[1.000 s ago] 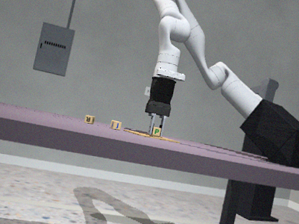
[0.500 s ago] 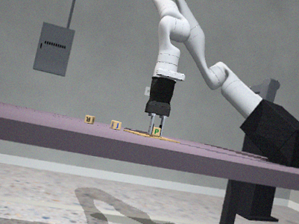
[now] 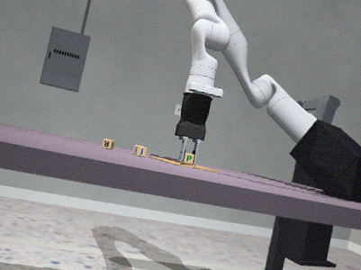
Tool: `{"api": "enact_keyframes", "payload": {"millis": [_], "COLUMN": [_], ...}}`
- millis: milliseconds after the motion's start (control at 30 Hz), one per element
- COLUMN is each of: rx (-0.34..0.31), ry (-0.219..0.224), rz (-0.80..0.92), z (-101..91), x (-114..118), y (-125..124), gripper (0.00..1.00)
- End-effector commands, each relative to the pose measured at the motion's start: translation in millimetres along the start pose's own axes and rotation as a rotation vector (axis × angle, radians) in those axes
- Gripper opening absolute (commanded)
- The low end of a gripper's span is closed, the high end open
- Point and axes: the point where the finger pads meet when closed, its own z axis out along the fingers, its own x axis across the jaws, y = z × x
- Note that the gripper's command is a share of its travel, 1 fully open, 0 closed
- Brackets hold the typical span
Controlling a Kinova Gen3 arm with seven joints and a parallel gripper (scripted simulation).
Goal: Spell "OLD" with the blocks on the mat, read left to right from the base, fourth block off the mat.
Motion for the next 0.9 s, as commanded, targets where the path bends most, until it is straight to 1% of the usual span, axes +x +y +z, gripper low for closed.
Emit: {"api": "enact_keyframes", "payload": {"millis": [0, 867], "rx": [0.001, 0.001], "ry": [0.001, 0.001], "rz": [0.0, 0.0], "z": [-0.6, 3.1], "x": [0.3, 0.3], "y": [-0.5, -0.5], "gripper": [0.49, 0.49]}}
